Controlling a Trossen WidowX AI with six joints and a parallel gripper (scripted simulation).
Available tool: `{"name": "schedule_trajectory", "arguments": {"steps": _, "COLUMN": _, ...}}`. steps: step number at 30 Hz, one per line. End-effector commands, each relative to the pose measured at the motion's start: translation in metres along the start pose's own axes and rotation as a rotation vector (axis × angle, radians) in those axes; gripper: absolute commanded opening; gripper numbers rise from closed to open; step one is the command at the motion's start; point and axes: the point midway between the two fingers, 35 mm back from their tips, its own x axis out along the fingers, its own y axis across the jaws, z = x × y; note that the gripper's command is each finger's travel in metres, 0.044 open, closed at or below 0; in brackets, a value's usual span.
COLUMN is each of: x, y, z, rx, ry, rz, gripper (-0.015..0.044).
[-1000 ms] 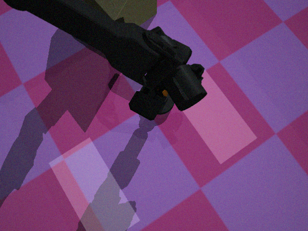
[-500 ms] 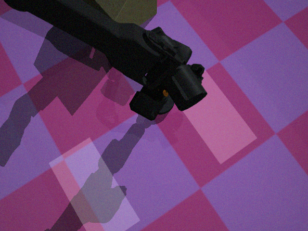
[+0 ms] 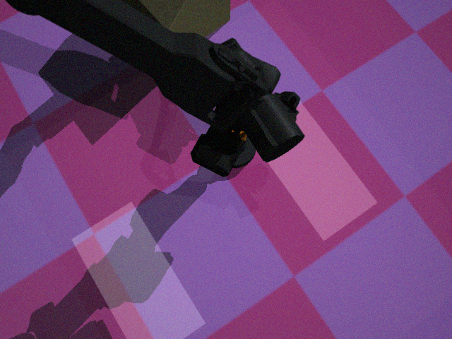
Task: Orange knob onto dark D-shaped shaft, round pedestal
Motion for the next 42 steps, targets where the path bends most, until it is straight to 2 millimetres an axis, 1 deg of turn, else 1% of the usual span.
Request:
{"name": "schedule_trajectory", "arguments": {"steps": 1, "x": -0.0016, "y": -0.0017, "z": 0.0001, "rx": -0.092, "ry": -0.001, "rz": -0.002, "gripper": 0.0}}
{"name": "schedule_trajectory", "arguments": {"steps": 3, "x": -0.0011, "y": -0.0023, "z": 0.0005, "rx": -0.158, "ry": 0.0, "rz": -0.002, "gripper": 0.0}}
{"name": "schedule_trajectory", "arguments": {"steps": 5, "x": 0.0, "y": -0.0024, "z": 0.0006, "rx": -0.186, "ry": 0.0, "rz": -0.002, "gripper": 0.0}}
{"name": "schedule_trajectory", "arguments": {"steps": 16, "x": 0.0015, "y": 0.0006, "z": 0.0005, "rx": -0.186, "ry": 0.0, "rz": -0.002, "gripper": 0.0}}
{"name": "schedule_trajectory", "arguments": {"steps": 36, "x": 0.0029, "y": -0.0015, "z": 0.0003, "rx": -0.186, "ry": 0.0, "rz": -0.002, "gripper": 0.0}}
{"name": "schedule_trajectory", "arguments": {"steps": 42, "x": -0.0018, "y": -0.0023, "z": 0.0002, "rx": -0.186, "ry": 0.0, "rz": -0.002, "gripper": 0.0}}
